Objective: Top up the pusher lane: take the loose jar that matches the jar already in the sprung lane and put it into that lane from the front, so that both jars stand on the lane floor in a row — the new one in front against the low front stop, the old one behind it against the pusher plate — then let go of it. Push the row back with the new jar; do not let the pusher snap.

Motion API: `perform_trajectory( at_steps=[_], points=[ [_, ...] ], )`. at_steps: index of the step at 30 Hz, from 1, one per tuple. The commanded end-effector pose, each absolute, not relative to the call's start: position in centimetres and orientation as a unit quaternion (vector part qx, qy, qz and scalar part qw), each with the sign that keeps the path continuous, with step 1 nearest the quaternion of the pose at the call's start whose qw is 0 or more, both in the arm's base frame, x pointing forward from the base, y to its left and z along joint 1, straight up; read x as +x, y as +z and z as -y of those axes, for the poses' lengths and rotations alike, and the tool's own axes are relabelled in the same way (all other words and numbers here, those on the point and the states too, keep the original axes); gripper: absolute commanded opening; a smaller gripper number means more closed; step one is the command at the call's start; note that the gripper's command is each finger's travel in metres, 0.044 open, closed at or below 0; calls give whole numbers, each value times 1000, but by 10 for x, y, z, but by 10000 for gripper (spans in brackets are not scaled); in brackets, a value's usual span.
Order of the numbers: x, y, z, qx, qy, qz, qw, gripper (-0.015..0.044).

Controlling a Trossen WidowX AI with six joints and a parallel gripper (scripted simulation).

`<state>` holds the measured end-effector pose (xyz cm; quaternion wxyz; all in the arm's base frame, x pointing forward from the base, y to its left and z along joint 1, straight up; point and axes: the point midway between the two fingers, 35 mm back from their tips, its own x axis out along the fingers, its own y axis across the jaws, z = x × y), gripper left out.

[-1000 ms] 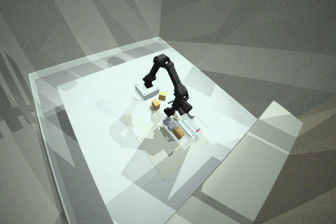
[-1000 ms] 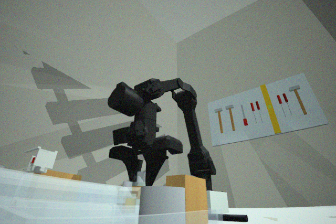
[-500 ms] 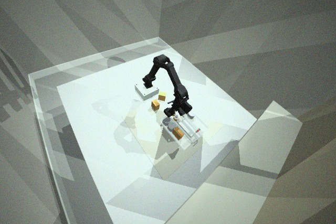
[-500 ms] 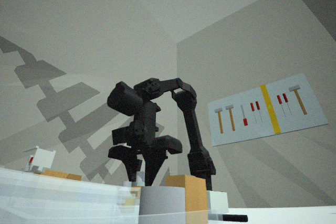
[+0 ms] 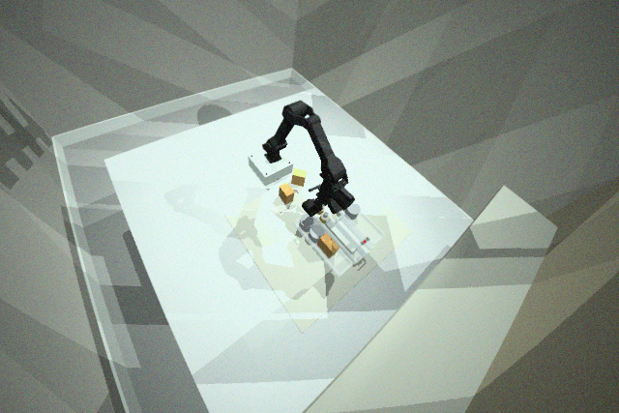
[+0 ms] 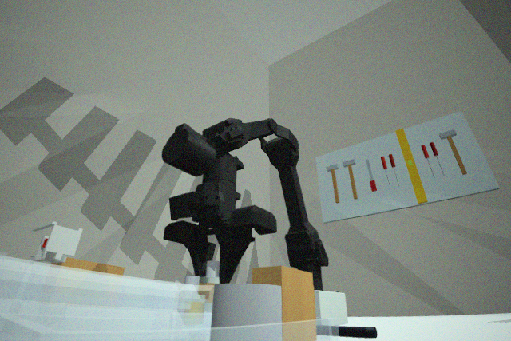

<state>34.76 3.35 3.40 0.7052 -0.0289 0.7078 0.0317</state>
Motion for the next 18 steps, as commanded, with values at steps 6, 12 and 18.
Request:
perform_trajectory(
  at_steps=[6,12,18],
  points=[
    [356,36,-34,-31,32,-697,716,0],
    [356,34,-34,-31,32,-697,716,0],
    [356,32,-34,-31,32,-697,716,0]
  ],
)
